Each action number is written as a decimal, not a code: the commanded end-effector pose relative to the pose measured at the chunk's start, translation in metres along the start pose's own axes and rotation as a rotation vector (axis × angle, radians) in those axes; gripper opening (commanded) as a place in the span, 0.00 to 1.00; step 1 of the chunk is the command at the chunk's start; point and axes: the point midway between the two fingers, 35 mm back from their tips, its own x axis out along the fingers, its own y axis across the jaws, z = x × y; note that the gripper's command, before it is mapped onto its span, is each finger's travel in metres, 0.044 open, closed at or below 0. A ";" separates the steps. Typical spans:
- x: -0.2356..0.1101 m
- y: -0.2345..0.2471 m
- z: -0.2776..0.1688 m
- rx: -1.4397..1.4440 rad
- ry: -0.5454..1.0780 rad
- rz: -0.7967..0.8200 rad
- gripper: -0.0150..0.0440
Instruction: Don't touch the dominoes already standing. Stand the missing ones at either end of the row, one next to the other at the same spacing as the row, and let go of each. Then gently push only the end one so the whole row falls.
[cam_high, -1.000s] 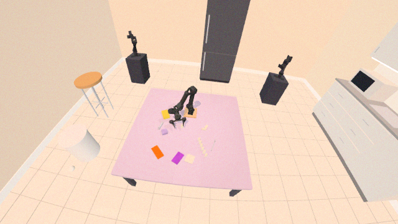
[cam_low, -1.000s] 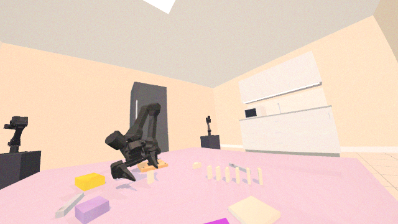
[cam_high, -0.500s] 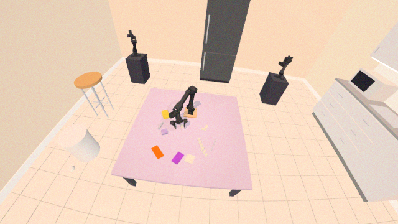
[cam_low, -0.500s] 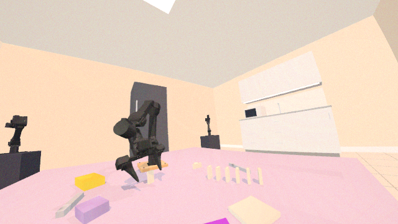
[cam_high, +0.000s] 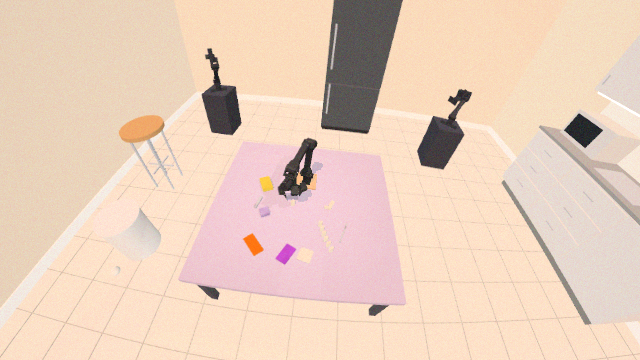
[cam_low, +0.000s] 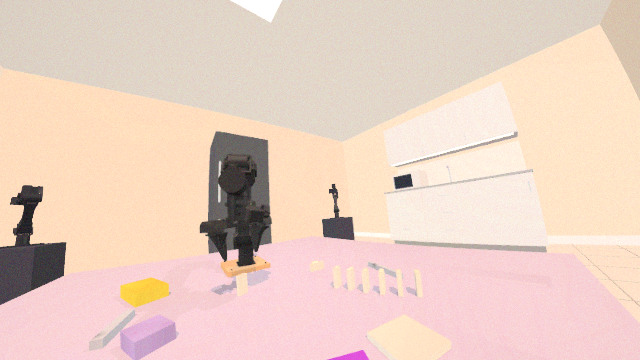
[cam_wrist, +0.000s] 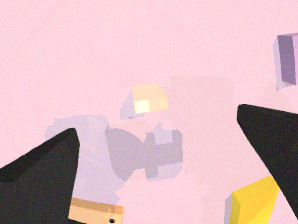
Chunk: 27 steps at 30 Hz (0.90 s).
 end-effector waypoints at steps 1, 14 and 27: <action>-0.007 0.001 -0.004 -0.018 0.038 -0.015 1.00; 0.059 0.000 -0.006 -0.018 0.038 -0.015 1.00; 0.074 0.000 -0.007 -0.018 0.038 -0.015 1.00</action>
